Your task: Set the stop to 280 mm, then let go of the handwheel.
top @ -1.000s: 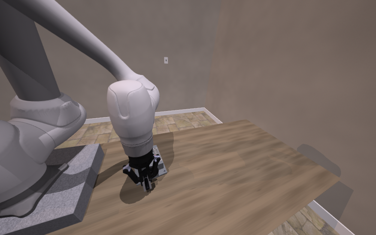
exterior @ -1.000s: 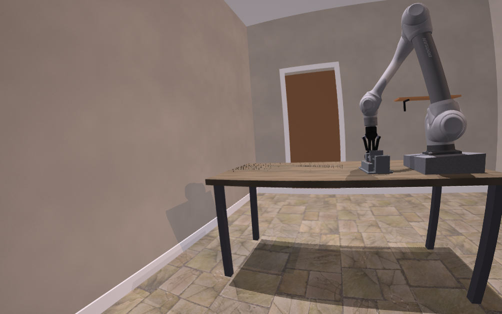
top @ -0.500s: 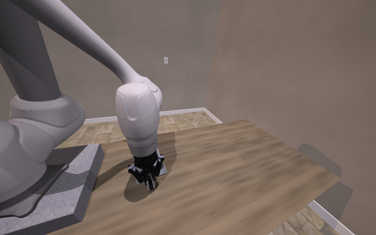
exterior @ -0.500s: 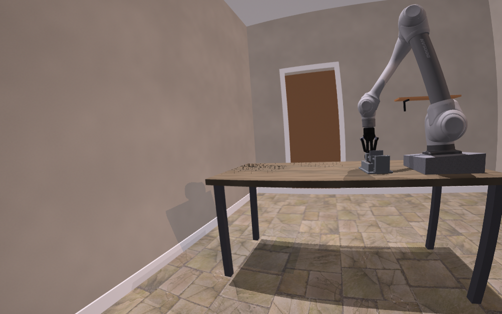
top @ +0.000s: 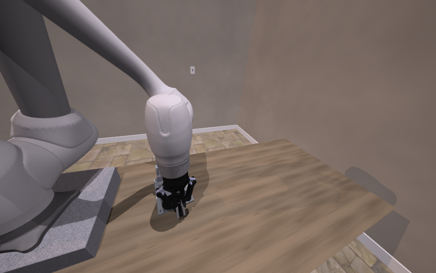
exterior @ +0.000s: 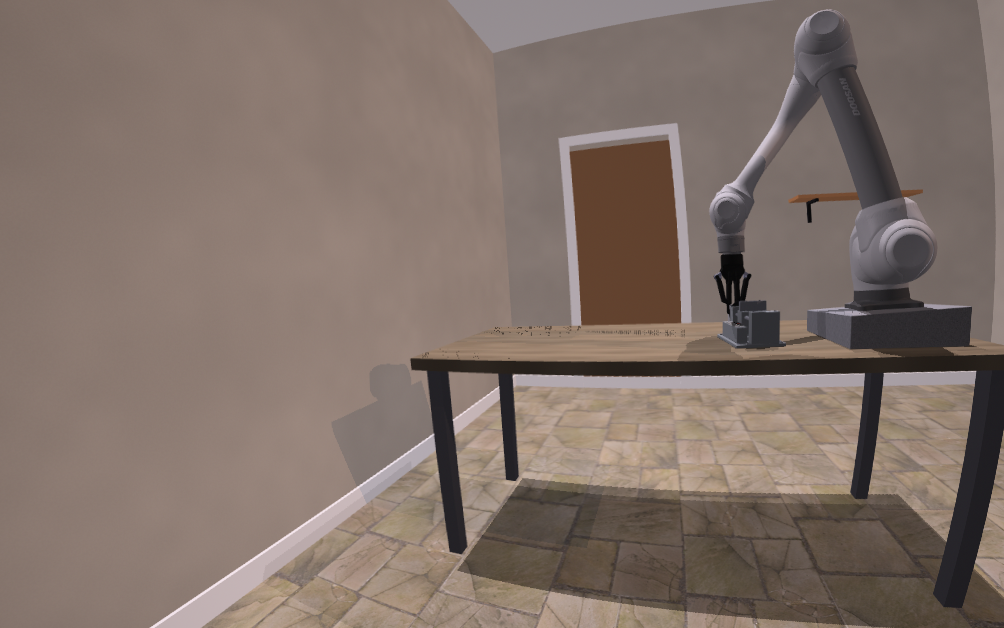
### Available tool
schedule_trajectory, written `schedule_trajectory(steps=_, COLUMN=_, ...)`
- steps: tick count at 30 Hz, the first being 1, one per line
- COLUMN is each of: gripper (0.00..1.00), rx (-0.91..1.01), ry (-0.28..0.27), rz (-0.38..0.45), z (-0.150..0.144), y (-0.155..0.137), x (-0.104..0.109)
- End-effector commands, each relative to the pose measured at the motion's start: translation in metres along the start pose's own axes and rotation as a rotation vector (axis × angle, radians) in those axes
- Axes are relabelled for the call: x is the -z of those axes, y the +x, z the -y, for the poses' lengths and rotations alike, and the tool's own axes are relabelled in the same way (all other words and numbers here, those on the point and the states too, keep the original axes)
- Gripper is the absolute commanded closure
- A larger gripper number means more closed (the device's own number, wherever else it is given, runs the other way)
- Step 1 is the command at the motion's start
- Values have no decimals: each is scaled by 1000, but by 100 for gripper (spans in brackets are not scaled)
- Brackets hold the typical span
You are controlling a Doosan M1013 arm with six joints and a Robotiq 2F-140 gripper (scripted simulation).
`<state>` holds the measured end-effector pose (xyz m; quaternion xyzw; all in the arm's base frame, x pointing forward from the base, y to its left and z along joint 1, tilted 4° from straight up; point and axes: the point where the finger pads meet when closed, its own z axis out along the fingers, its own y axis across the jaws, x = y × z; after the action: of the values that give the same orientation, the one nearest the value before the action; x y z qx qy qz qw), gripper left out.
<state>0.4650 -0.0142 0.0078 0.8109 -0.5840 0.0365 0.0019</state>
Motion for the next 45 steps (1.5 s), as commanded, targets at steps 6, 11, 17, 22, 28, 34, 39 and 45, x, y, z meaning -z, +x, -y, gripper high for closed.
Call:
schedule_trajectory(steps=6, gripper=96, rx=0, ry=1, rz=0, z=9, y=0, x=10)
schedule_trajectory(steps=11, gripper=96, rx=0, ry=1, rz=0, z=11, y=0, x=16)
schedule_trajectory(steps=17, gripper=96, rx=0, ry=1, rz=0, z=12, y=0, x=20)
schedule_trajectory(steps=22, gripper=96, rx=0, ry=1, rz=0, z=12, y=0, x=24)
schedule_trajectory(steps=28, gripper=96, rx=0, ry=1, rz=0, z=11, y=0, x=27)
schedule_trajectory(steps=34, gripper=96, rx=0, ry=1, rz=0, z=11, y=0, x=29)
schedule_trajectory(steps=39, gripper=96, rx=0, ry=1, rz=0, z=10, y=0, x=31)
schedule_trajectory(steps=45, gripper=96, rx=0, ry=1, rz=0, z=10, y=0, x=33)
